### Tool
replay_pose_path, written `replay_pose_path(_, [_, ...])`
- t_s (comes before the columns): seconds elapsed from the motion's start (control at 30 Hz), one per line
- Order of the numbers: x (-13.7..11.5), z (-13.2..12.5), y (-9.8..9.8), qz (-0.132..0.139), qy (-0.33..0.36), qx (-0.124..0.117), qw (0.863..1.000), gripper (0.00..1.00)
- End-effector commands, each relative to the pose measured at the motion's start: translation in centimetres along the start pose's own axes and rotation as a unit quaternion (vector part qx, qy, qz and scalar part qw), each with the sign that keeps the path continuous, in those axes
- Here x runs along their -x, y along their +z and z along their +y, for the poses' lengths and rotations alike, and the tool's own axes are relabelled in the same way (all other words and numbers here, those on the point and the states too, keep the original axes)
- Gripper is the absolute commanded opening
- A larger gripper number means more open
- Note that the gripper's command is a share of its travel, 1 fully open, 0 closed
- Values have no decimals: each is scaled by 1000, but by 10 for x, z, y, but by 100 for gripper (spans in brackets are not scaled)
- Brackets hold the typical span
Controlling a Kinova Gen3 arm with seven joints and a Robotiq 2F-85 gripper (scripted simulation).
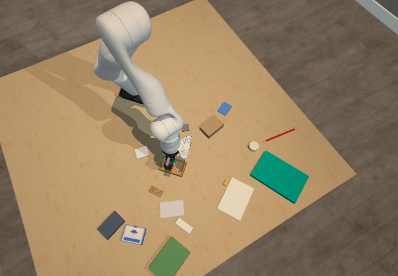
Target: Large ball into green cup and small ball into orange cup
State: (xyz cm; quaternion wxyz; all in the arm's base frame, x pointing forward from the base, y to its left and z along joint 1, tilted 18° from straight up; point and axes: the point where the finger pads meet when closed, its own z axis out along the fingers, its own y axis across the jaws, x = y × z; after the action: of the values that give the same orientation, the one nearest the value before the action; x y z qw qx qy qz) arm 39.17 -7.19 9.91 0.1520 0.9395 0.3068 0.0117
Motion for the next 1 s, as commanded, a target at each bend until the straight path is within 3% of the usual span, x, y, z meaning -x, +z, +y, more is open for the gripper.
replay_pose_path(0.0, [1,3,1,3,7,1,1000,100])
replay_pose_path(0.97, [4,14,3,15,35,6,999,100])
